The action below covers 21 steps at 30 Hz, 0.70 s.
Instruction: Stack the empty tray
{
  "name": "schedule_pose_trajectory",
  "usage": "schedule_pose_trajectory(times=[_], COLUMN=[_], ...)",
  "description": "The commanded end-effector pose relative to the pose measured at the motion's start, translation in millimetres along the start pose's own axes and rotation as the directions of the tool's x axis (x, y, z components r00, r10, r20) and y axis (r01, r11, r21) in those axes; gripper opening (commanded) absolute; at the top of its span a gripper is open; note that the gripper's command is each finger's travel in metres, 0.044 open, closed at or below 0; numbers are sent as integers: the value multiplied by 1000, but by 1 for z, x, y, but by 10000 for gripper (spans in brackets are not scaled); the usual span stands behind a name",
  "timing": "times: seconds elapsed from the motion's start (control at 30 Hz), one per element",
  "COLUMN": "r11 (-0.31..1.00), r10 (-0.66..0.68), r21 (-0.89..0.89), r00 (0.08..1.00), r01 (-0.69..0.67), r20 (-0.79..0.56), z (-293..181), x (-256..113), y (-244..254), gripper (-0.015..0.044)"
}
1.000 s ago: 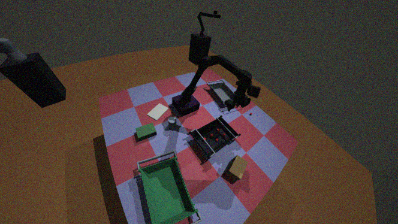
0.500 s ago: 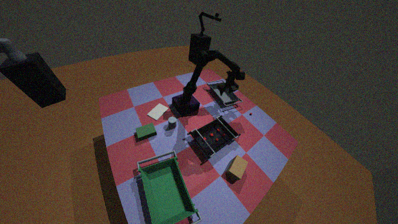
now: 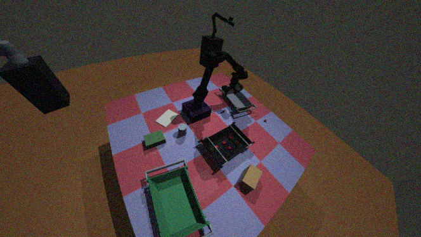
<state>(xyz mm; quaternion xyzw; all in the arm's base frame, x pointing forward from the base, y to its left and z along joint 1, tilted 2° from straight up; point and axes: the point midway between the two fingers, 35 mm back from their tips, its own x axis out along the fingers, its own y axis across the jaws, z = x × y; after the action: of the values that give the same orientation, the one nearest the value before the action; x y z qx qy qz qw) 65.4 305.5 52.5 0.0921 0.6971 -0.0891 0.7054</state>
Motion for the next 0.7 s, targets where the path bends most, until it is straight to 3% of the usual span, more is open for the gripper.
schedule_pose_trajectory(times=[0.0, 0.37, 0.67], r11=[1000, 1000, 1000], r10=[-13, -13, -13], r21=[4, 4, 4], r00=[1000, 1000, 1000], r01=[13, 13, 13], r20=[-1, -1, -1], z=[-3, -2, -2], x=[19, 79, 83], y=[-2, -5, -5], gripper=[440, 440, 440])
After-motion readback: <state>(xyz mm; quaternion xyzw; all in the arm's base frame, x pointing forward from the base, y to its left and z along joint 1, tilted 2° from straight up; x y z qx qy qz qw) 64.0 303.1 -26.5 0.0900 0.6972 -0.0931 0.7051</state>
